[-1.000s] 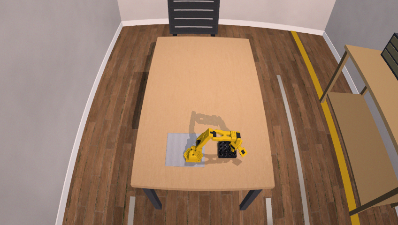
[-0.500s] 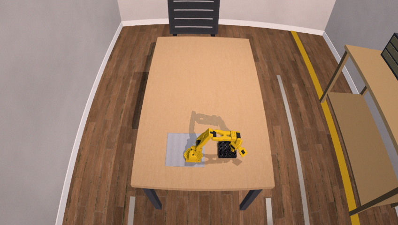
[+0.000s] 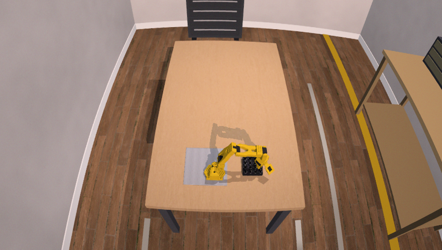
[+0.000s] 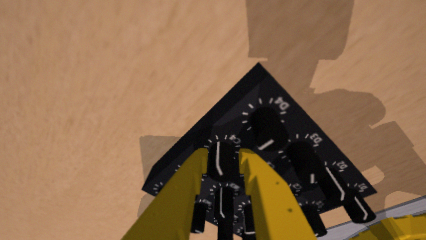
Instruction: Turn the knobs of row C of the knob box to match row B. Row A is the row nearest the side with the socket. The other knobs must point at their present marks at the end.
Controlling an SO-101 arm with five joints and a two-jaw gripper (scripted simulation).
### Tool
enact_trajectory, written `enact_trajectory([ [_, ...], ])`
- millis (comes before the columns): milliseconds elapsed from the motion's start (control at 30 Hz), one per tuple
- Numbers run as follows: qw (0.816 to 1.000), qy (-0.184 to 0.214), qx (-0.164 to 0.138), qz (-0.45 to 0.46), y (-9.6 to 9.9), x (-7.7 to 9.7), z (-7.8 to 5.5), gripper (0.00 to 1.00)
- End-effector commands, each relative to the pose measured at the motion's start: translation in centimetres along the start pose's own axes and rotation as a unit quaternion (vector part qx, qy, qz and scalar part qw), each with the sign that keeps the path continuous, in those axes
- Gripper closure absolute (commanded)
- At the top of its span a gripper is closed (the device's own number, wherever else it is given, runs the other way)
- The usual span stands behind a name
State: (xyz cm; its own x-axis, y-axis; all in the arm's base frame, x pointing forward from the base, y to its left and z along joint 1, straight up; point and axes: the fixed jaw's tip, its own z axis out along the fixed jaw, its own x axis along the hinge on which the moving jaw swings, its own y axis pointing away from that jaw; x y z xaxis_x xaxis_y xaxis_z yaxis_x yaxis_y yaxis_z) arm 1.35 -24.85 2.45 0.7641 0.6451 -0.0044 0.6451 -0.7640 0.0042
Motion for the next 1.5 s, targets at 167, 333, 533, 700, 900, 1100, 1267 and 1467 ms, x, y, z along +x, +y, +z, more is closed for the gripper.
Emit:
enact_trajectory([
  [167,1.0,0.004,0.004,0.0,-0.32,0.06,0.22,0.91],
  [333,1.0,0.004,0.004,0.0,-0.32,0.06,0.22,0.92],
  [533,1.0,0.004,0.004,0.0,-0.32,0.06,0.22,0.95],
  [700,1.0,0.004,0.004,0.0,-0.32,0.06,0.22,0.96],
  [900,1.0,0.004,0.004,0.0,-0.32,0.06,0.22,0.99],
  [1100,1.0,0.004,0.004,0.0,-0.32,0.06,0.22,0.99],
  [1267,1.0,0.004,0.004,-0.026,-0.32,0.09,0.22,0.99],
  [1467,0.997,0.004,0.004,-0.078,-0.33,0.15,0.22,0.99],
])
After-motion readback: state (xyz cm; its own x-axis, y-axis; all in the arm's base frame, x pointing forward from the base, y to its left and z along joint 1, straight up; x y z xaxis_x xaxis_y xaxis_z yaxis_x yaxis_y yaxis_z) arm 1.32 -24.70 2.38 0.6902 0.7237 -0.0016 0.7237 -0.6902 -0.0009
